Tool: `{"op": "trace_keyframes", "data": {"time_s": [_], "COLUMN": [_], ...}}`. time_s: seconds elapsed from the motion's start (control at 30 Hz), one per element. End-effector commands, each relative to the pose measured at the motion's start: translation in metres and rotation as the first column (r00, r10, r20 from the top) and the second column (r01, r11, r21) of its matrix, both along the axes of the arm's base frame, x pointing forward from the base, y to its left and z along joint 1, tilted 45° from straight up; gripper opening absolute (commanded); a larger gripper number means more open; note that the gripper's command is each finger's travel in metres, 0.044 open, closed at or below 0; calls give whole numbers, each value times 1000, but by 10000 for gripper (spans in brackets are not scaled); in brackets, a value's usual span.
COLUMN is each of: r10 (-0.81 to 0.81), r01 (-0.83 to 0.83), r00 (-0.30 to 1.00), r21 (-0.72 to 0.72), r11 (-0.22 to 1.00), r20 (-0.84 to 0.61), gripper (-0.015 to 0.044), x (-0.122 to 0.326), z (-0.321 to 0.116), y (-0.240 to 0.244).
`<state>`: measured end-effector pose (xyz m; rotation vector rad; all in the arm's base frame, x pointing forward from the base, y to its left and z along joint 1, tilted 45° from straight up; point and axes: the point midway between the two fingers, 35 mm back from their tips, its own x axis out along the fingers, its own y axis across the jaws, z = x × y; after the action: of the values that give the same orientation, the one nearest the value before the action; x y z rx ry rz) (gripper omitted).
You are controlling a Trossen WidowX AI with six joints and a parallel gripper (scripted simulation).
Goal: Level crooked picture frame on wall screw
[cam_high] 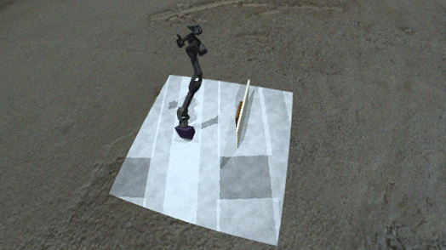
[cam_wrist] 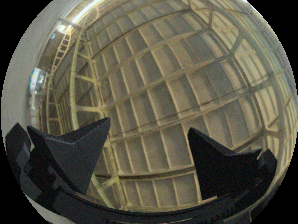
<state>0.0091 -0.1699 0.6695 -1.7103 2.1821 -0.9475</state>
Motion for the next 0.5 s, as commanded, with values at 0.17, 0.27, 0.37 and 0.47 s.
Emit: {"op": "trace_keyframes", "data": {"time_s": [0.17, 0.27, 0.37, 0.47], "r10": [34, 90, 165, 251], "r01": [19, 50, 87, 121], "r00": [977, 945, 911, 884], "r21": [-244, -410, -569, -712], "r11": [970, 911, 818, 692], "r20": [213, 315, 377, 395], "gripper": [260, 260, 260, 260], "x": [-17, -30, -43, -54], "z": [15, 23, 30, 34], "y": [7, 16, 31, 50]}}
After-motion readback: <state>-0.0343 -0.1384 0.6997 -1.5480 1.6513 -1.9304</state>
